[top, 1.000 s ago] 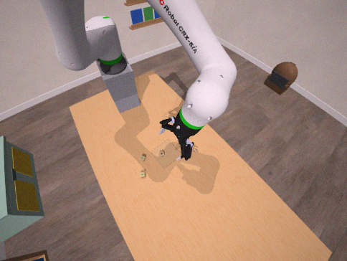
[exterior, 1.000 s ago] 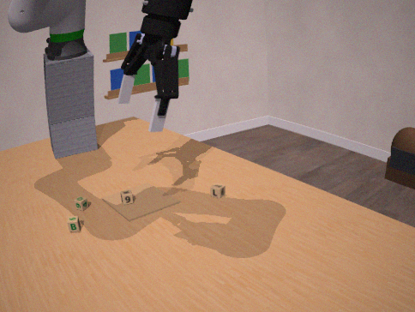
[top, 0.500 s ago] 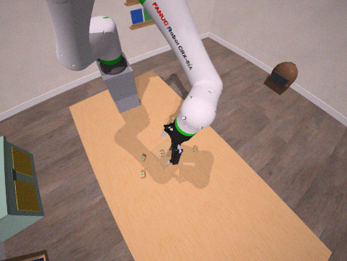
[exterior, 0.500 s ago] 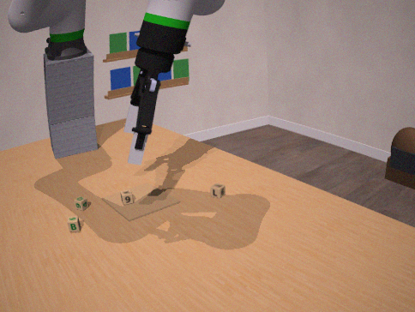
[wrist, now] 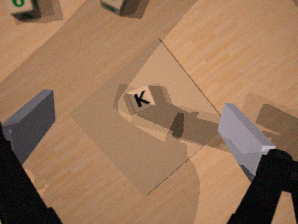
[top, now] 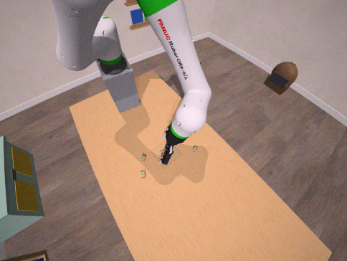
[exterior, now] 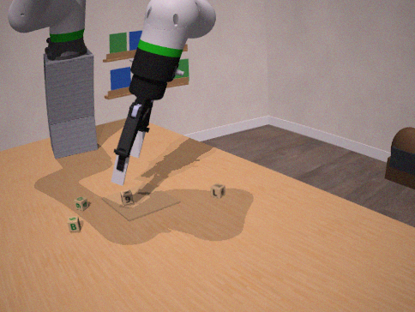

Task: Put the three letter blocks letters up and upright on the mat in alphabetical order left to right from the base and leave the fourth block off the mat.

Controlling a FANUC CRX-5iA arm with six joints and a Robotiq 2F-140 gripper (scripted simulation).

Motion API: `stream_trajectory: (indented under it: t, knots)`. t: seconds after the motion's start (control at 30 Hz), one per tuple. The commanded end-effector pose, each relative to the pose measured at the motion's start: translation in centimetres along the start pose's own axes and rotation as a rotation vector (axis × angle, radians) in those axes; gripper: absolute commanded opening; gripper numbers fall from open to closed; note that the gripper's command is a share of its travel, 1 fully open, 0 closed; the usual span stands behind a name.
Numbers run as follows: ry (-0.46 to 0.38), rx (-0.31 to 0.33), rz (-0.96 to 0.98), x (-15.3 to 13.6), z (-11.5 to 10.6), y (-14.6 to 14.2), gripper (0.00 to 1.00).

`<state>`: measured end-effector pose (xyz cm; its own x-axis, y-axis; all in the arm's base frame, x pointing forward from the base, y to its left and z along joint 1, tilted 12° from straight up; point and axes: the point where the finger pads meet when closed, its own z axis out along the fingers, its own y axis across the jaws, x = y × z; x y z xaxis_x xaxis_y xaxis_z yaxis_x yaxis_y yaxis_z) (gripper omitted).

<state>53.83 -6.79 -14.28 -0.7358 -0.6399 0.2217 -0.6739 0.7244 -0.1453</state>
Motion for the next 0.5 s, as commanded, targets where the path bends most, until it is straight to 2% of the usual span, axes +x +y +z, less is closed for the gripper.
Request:
stream_trajectory:
  t: [0.0, 0.47]
  knots:
    - [0.003, 0.007, 0.054, 0.07, 0.92, 0.24, 1.0]
    - [0.004, 0.006, 0.084, 0.13, 1.46, 0.41, 1.0]
